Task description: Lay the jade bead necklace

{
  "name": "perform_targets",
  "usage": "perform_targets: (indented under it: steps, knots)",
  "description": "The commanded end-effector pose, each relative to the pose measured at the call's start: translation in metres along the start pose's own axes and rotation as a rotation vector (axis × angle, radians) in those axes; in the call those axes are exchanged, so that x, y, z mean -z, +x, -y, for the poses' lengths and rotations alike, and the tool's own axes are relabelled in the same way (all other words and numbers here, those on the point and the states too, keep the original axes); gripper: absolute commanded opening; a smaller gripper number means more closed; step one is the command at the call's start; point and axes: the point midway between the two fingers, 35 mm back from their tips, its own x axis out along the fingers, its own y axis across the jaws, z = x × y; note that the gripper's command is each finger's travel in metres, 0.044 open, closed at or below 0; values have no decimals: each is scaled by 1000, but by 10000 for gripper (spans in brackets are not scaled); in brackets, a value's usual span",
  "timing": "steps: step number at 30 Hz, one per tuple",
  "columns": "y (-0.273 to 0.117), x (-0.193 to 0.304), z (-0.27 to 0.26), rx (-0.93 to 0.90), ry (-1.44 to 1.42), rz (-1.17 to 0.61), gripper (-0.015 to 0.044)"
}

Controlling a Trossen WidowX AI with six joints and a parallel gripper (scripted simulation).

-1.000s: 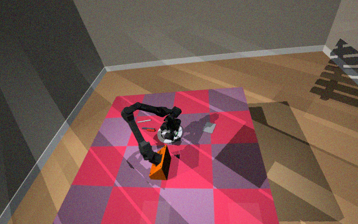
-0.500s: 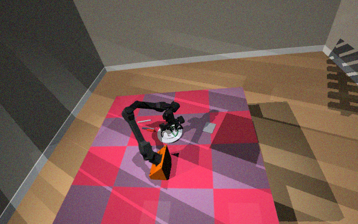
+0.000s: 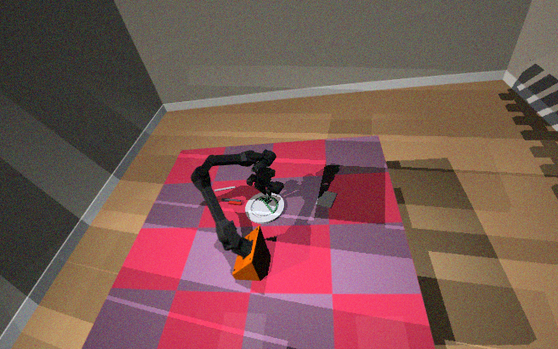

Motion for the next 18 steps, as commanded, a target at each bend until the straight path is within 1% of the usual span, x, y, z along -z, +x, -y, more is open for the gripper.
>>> perform_targets:
  steps: [1,8,14,15,18]
  knots:
    - [-5,-11,-14,-10,262,2,120]
    - [-5,-11,-14,-10,262,2,120]
    - [11,-11,-15,-11,262,1,120]
    - [3,-13,-15,-9,254,9,120]
    - [4,-13,-15,-9,254,9,120]
